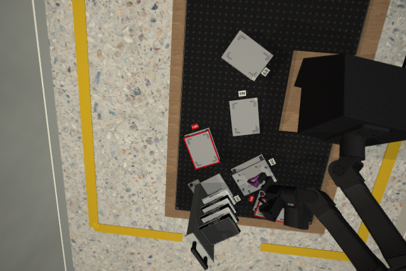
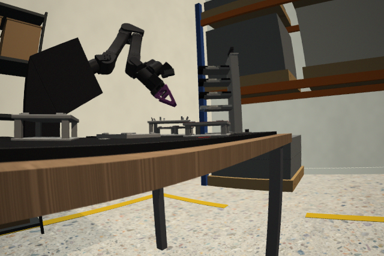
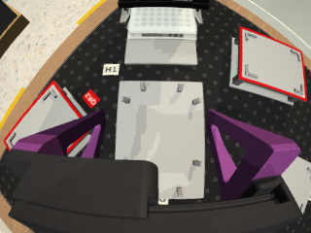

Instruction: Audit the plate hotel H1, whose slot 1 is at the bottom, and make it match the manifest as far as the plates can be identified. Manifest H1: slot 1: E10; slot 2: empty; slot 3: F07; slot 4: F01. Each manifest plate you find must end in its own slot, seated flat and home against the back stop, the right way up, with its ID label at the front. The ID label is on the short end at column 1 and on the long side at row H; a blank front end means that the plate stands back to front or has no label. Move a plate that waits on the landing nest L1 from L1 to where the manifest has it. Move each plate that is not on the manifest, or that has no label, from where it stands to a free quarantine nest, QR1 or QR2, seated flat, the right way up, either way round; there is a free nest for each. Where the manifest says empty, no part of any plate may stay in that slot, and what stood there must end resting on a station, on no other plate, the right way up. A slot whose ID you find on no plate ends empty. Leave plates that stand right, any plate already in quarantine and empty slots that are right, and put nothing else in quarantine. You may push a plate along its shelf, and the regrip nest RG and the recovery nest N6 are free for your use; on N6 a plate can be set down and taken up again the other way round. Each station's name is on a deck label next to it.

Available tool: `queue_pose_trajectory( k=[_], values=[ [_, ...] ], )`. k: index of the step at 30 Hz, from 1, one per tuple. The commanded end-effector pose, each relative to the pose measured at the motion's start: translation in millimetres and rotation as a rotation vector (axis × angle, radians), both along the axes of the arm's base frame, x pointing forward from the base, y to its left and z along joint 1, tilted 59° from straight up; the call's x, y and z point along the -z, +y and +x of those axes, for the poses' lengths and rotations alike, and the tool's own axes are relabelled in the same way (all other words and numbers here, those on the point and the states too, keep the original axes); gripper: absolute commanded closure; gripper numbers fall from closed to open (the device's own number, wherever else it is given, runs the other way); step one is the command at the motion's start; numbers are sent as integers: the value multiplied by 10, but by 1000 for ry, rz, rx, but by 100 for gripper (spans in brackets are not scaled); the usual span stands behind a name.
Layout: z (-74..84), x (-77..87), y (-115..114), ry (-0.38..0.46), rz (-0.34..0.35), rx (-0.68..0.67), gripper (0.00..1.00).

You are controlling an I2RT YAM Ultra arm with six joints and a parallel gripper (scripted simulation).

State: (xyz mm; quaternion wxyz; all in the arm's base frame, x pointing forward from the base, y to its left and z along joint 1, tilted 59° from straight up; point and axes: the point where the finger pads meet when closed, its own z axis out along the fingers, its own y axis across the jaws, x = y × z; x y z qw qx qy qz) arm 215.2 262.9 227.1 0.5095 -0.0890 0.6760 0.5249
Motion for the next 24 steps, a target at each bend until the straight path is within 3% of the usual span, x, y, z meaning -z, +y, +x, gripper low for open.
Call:
queue_pose_trajectory(
  k=[1, 24],
  values=[
    [5, 21, -64, 6, -5, 16, 0],
    [-218, 53, -331, 6, -6, 16, 0]
  ],
)
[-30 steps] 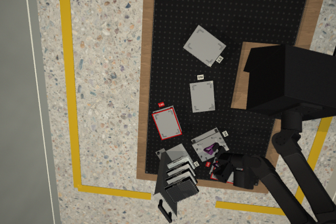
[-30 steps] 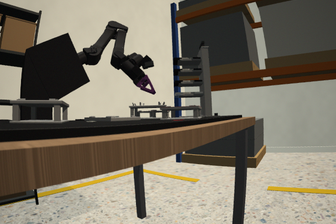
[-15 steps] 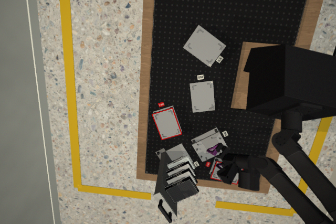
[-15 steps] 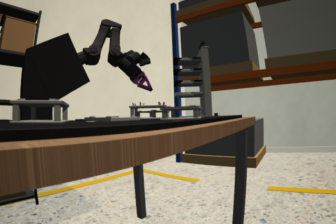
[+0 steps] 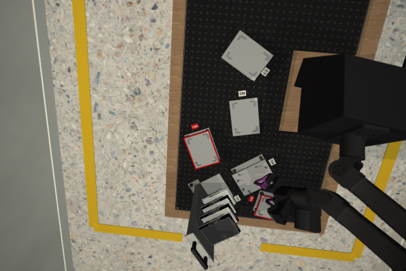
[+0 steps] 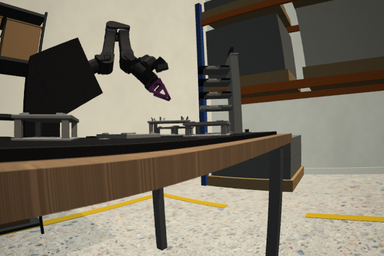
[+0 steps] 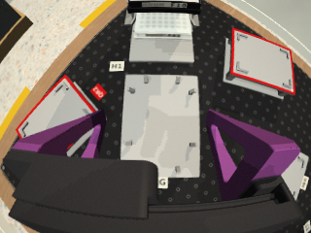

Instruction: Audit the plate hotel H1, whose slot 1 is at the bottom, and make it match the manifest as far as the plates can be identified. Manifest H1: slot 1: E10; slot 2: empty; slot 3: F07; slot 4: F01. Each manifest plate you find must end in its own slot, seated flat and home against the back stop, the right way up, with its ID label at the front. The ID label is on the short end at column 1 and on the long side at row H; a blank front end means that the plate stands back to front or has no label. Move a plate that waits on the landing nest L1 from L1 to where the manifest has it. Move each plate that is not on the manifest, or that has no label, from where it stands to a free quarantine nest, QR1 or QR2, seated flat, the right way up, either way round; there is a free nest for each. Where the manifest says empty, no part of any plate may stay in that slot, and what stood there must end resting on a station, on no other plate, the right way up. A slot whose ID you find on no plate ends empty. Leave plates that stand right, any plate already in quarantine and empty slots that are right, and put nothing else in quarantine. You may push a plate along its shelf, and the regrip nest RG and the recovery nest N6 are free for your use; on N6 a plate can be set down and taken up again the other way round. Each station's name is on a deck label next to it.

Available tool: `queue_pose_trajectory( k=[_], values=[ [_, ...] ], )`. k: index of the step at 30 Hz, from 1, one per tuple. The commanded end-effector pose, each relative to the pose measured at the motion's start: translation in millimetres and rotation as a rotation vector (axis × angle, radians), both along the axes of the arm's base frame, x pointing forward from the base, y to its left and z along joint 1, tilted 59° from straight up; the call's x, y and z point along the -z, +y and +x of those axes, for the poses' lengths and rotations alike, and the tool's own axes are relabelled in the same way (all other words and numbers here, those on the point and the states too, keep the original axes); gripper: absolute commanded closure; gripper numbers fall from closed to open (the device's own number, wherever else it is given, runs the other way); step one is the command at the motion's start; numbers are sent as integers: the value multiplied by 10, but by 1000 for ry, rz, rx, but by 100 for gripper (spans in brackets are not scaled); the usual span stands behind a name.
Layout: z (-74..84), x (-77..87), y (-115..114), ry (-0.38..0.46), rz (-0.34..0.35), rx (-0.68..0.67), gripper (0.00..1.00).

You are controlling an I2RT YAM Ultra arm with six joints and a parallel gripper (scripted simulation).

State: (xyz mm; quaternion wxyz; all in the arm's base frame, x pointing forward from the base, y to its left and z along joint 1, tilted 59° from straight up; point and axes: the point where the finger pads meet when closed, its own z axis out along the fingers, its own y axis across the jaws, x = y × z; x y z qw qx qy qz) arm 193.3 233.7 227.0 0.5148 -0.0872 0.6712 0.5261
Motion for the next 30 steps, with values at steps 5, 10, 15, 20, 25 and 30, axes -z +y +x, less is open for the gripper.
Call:
queue_pose_trajectory(
  k=[5, 10, 15, 20, 25, 30],
  values=[
    [-1, 52, -42, 16, -15, 9, 0],
    [-9, 17, -99, 16, -15, 9, 0],
    [-26, -69, -241, 15, -16, 9, 0],
    [-44, -155, -383, 15, -16, 9, 0],
    [-54, -206, -468, 15, -17, 9, 0],
    [-58, -222, -495, 15, -17, 9, 0]
  ],
)
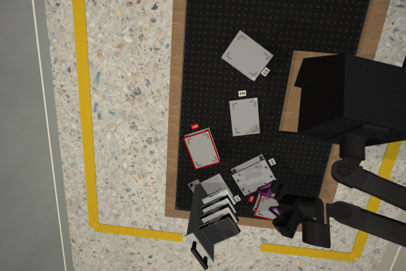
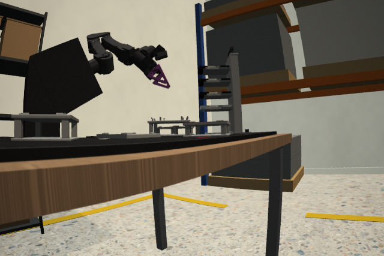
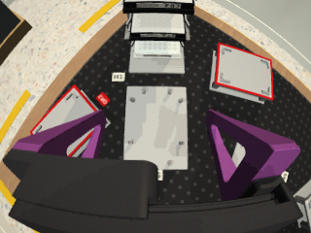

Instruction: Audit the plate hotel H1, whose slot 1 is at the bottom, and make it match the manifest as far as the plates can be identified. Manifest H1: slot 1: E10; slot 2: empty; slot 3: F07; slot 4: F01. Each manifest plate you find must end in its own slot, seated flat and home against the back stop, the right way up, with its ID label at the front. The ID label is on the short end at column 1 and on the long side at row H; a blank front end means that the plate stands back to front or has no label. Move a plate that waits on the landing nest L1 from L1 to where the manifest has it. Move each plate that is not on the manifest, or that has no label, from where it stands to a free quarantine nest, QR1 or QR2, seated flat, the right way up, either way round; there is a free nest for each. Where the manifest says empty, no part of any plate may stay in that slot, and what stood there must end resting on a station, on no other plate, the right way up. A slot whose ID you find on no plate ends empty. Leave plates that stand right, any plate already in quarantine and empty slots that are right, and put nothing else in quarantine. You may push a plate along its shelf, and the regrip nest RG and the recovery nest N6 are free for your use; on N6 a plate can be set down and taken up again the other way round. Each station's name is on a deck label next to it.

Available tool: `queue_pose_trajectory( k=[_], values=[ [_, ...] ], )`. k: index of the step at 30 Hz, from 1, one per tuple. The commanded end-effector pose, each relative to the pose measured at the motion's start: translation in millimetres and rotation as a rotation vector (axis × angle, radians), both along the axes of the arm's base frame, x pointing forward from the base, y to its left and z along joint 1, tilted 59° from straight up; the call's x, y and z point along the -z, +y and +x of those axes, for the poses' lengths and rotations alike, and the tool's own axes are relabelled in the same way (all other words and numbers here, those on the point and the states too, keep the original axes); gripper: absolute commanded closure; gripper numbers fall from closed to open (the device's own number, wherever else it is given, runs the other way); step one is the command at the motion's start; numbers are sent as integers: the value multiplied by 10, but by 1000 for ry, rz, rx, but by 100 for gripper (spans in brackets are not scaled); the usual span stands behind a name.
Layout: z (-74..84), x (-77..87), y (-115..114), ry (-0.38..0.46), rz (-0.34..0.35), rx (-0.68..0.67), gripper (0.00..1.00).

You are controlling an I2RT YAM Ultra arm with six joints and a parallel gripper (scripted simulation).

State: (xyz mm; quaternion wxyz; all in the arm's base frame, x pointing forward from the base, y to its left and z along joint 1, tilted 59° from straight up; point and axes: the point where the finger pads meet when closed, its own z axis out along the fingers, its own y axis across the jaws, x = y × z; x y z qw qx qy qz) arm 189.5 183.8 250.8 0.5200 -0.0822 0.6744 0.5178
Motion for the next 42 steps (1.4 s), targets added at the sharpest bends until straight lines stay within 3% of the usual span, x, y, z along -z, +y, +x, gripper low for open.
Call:
queue_pose_trajectory(
  k=[1, 17, 29, 42],
  values=[
    [-15, 33, 31, 15, -8, -12, 0],
    [33, 273, 428, 16, -6, -12, 0],
    [43, 265, 431, 16, -6, -12, 0],
    [175, 162, 478, 15, -7, -11, 0]
  ],
)
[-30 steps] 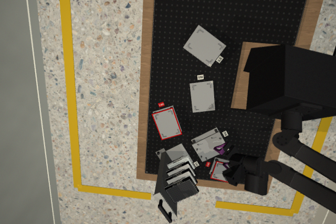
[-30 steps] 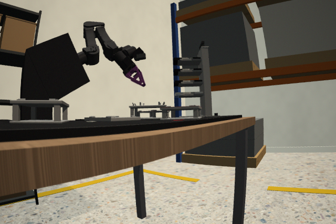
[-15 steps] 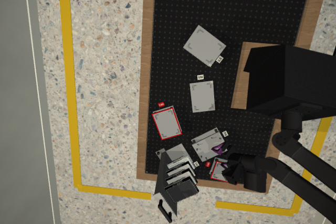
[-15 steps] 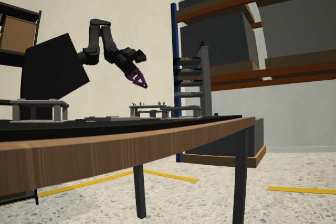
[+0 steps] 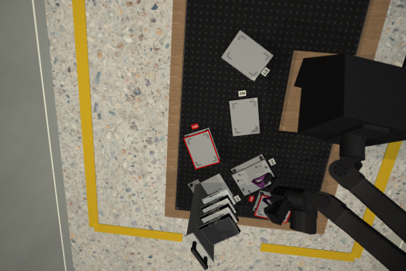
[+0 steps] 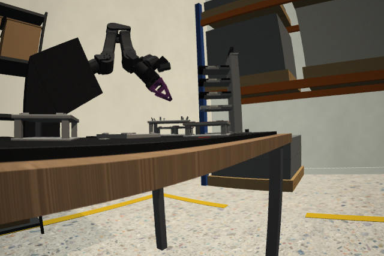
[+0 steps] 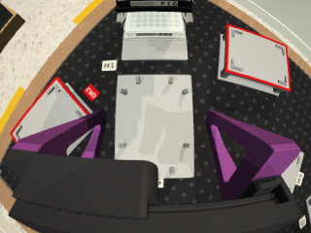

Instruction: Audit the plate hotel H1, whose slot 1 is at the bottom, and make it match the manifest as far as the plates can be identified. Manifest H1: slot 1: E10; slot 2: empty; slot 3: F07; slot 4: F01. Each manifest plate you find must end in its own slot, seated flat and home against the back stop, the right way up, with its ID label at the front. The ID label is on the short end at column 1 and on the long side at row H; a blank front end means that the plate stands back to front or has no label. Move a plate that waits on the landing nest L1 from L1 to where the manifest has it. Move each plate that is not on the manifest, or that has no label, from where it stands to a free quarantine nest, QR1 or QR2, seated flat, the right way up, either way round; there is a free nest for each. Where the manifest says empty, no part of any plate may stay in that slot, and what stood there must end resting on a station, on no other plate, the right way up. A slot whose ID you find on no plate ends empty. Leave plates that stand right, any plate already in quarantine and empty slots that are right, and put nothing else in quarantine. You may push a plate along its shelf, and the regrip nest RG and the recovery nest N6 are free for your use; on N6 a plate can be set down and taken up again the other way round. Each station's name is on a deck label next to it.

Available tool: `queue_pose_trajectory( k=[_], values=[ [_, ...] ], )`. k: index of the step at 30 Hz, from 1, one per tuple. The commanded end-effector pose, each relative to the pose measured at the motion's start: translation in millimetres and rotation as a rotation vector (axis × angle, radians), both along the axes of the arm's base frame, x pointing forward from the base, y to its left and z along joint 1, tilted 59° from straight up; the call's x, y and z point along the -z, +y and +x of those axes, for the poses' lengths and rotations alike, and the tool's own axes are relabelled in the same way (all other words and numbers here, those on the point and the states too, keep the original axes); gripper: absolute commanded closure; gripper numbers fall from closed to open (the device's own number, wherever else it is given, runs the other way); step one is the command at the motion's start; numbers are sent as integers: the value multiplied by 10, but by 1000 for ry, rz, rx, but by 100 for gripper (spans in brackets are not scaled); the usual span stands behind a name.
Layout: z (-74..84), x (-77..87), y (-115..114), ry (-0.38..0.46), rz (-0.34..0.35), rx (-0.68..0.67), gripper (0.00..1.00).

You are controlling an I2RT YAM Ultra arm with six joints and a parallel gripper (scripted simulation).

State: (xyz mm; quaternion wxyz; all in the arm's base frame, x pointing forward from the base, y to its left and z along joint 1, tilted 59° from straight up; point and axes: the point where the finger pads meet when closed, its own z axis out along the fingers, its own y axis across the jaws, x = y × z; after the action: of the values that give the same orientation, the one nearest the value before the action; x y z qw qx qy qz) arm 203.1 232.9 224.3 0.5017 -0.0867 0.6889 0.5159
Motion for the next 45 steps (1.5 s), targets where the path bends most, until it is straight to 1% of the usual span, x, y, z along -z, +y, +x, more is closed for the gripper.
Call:
queue_pose_trajectory(
  k=[1, 4, 45],
  values=[
    [49, -111, -10, -19, 19, 9, 0],
    [59, -119, -6, -19, 19, 9, 0],
    [434, -413, 124, -20, 19, 10, 0]
  ],
)
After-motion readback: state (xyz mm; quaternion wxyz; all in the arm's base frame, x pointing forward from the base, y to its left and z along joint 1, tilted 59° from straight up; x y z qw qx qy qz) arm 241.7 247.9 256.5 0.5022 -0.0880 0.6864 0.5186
